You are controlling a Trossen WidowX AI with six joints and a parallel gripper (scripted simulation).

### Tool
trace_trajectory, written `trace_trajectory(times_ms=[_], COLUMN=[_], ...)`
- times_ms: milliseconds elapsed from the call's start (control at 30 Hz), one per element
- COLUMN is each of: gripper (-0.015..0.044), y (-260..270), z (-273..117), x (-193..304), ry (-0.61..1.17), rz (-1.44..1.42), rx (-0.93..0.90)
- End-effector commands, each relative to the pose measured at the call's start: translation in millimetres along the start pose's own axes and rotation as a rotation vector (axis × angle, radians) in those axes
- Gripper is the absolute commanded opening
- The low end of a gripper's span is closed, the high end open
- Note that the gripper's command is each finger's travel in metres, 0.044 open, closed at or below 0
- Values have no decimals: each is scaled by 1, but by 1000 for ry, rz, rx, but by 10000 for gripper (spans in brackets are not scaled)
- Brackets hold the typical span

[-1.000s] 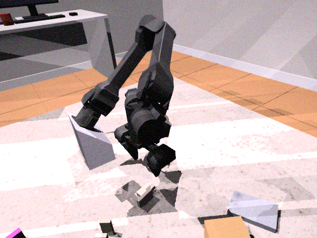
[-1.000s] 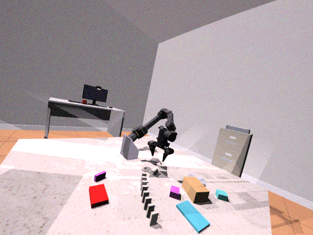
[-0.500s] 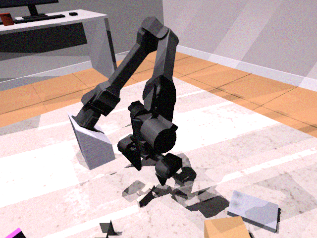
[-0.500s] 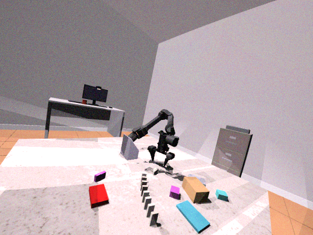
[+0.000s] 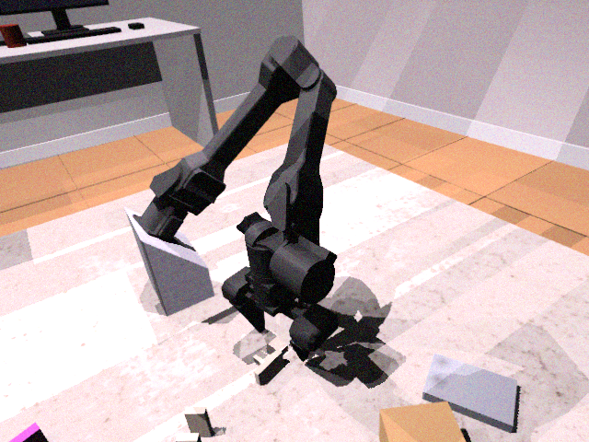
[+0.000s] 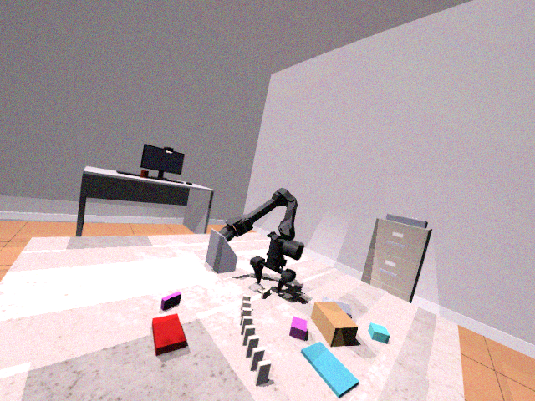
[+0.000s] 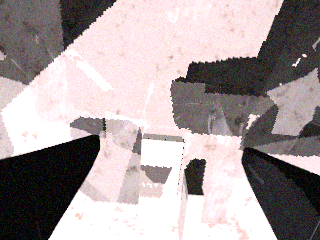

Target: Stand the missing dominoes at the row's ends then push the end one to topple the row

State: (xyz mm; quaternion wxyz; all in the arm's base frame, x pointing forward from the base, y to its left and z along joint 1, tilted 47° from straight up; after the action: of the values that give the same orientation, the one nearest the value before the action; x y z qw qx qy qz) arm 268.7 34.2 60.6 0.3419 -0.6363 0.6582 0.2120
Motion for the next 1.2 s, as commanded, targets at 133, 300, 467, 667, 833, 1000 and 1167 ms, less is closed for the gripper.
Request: trace_trajectory(times_ms=[133,300,467,667,833,1000,1167], gripper=[440,387,256,107,107,107,107], y=[4,4,4,4,4,4,3], z=[8,8,8,8,8,6,-50], x=[2,2,2,2,2,2,-4], ry=[-2,-2,-2,-2,-2,-1,1], rz=[14,14,14,14,14,14,13], rx=[-11,-11,-11,-11,-11,-11,-11])
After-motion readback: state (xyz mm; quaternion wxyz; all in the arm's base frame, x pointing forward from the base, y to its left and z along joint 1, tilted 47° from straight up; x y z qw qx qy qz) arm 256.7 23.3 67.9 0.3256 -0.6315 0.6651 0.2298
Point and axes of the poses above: the point midway between the two fingers, 35 mm back from their tips, its own z axis out along the fingers, its own y axis across the jaws, x = y × z, the point moved 6 cm from there along -z, back along the fingers, and after that the axes turned 7 degrees about z, right-handed, at the moved point
